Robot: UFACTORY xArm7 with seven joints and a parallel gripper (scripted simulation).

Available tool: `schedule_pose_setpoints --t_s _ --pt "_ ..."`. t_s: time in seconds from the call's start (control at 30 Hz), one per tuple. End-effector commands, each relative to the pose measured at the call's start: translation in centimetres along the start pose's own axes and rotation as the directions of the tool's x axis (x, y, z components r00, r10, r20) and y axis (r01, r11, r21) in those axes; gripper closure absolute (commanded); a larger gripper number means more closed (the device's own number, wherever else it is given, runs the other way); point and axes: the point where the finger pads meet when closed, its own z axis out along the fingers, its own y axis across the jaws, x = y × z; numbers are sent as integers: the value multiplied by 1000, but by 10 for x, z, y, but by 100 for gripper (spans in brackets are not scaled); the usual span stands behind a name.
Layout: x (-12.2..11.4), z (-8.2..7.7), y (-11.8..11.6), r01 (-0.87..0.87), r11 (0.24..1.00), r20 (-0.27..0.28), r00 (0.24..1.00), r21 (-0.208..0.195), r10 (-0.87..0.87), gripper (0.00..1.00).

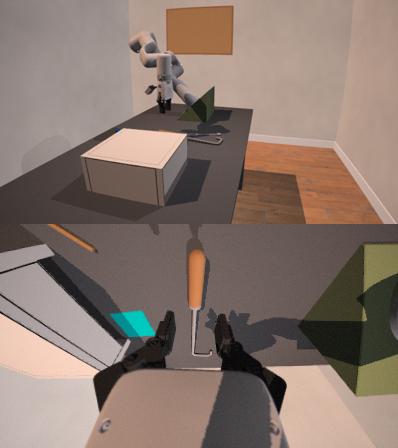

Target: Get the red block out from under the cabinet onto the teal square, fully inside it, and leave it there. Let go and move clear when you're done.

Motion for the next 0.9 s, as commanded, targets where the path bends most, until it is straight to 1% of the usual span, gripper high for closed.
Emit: schedule_pose_setpoints --t_s 0.0,0.17,0.23,0.63,0.73,0.8,0.87 --pt "-1 13 -1 0 1000 2 1000 4 0 42" --pt "-1 32 -2 0 1000 2 1000 4 0 42" --pt "-1 32 -2 0 1000 2 1000 4 0 42" --pt "-1 75 -2 0 1000 2 1000 4 0 42" --pt "-1 83 -2 0 1000 2 1000 4 0 42" --pt "-1 83 -2 0 1000 2 1000 4 0 42" --pt "-1 87 -2 0 1000 2 1000 4 0 42"
